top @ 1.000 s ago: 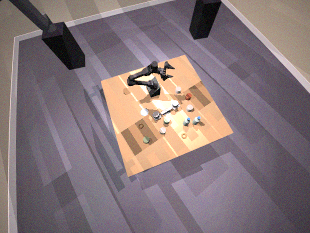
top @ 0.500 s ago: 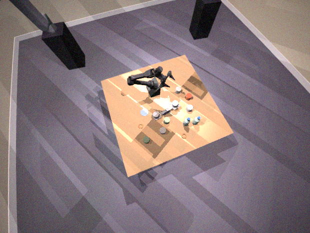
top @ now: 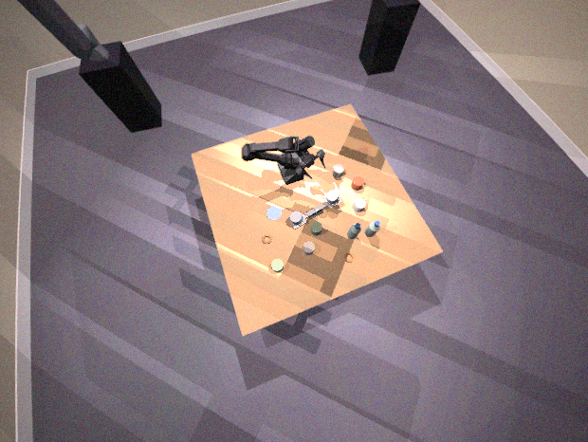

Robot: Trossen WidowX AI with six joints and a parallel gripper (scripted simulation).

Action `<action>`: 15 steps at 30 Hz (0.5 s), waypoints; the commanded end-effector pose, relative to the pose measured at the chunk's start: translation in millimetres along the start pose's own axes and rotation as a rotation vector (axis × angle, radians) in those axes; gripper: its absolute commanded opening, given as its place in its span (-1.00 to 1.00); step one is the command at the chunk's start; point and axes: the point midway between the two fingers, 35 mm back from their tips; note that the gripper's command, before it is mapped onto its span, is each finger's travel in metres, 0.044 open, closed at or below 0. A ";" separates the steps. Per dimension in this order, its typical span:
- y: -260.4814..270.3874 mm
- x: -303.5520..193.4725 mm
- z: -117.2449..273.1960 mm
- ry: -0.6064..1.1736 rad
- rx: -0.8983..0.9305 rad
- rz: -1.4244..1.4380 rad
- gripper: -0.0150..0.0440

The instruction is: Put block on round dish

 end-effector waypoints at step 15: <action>-59.7 -39.7 -17.5 0.126 -0.293 0.346 1.00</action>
Point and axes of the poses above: the point midway between the two fingers, 35 mm back from their tips, its own z axis back along the fingers, its own y axis across the jaws, x = y × z, and after that the axes turned 13 degrees about z, right-handed
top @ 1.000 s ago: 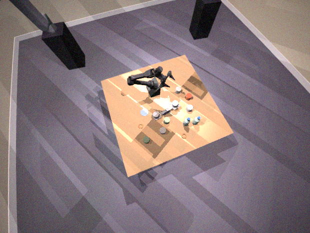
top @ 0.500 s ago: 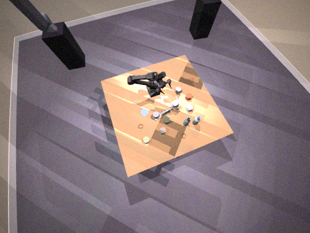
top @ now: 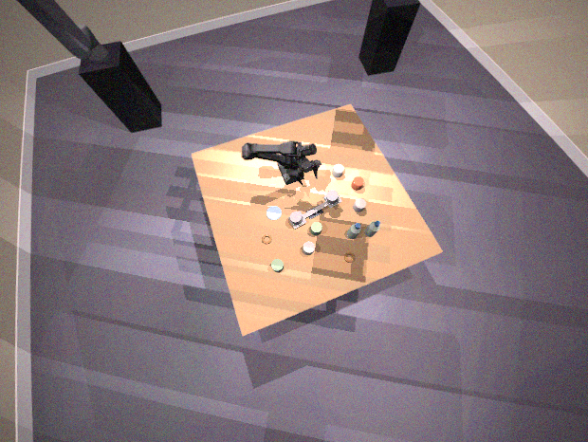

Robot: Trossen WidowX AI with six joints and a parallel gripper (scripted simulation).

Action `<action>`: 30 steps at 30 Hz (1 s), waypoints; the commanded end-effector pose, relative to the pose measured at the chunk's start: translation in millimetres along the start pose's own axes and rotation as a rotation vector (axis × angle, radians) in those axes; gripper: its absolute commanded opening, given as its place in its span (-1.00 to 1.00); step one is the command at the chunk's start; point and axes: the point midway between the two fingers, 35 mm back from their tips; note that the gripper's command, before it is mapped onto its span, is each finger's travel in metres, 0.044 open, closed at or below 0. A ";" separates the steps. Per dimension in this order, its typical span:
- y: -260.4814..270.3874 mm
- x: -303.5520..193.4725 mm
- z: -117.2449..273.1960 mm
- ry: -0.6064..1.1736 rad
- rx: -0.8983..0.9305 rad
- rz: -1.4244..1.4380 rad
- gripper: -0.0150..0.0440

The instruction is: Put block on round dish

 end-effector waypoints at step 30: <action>-56.4 15.6 -61.6 0.342 -0.125 -0.655 1.00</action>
Point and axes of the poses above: the point midway between the two fingers, 35 mm back from their tips, its own z axis back along the fingers, its own y axis across the jaws, x = y × z, and after that the axes turned 13 degrees about z, right-handed
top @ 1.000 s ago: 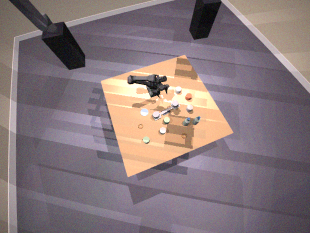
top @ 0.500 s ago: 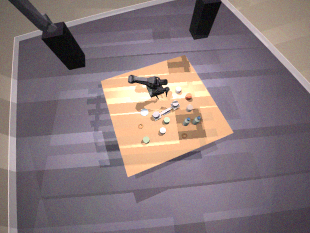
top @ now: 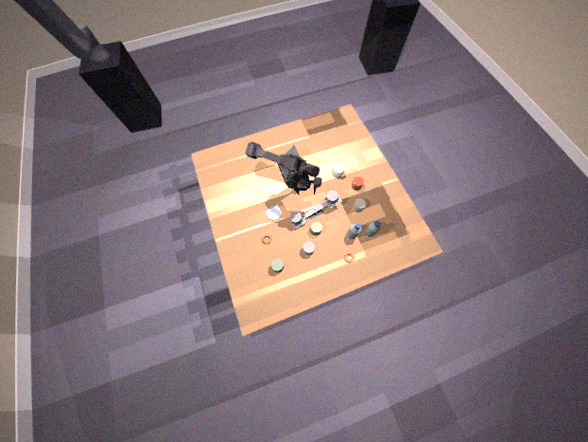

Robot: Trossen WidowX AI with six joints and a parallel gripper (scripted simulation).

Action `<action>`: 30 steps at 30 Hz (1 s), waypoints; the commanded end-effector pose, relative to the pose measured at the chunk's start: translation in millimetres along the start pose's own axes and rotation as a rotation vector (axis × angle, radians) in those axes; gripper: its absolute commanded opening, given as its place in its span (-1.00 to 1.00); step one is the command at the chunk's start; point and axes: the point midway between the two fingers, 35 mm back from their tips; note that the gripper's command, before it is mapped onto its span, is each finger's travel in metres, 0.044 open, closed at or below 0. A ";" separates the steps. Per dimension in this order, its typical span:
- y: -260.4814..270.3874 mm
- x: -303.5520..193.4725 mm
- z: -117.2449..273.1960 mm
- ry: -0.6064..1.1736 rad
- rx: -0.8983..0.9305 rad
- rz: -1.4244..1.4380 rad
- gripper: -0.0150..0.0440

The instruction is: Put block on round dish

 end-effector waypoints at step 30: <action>-76.9 51.3 -106.9 0.345 -0.339 -0.899 1.00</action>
Point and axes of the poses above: the point midway between the two fingers, 35 mm back from their tips, its own z axis back along the fingers, its own y axis across the jaws, x = y × z, and after that the axes turned 13 degrees about z, right-handed
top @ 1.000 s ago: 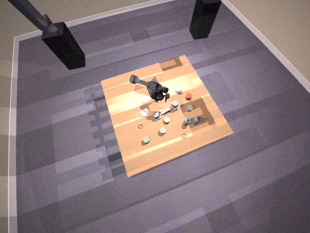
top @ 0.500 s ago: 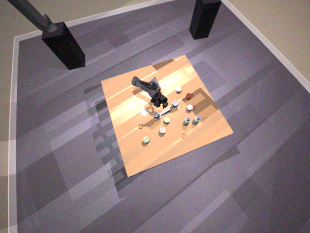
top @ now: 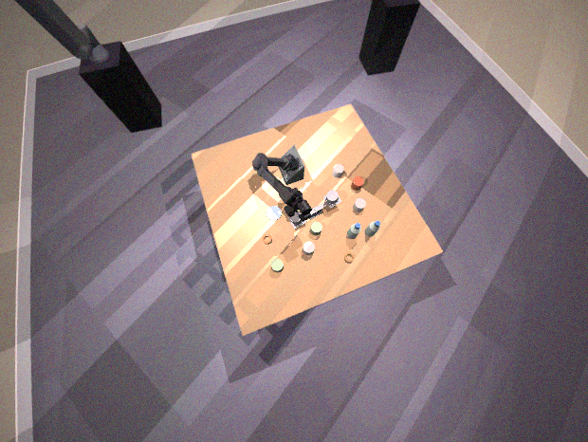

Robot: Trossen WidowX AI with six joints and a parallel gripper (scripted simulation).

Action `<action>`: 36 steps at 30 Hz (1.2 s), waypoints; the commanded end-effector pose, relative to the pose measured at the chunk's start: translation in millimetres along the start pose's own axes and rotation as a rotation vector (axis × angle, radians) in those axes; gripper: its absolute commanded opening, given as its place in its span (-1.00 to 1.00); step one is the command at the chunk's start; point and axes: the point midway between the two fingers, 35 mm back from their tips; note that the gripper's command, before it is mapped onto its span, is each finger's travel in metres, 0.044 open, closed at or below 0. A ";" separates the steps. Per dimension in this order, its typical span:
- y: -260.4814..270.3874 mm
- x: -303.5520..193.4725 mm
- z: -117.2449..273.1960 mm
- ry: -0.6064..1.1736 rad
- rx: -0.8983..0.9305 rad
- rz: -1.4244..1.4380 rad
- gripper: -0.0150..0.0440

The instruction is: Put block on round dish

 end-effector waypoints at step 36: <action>-1.1 9.0 -65.1 0.032 -0.044 -0.102 1.00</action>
Point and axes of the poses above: the point midway between the two fingers, 35 mm back from their tips, its own z axis back along the fingers, its own y axis across the jaws, x = y × z, and after that the axes turned 13 degrees about z, right-handed
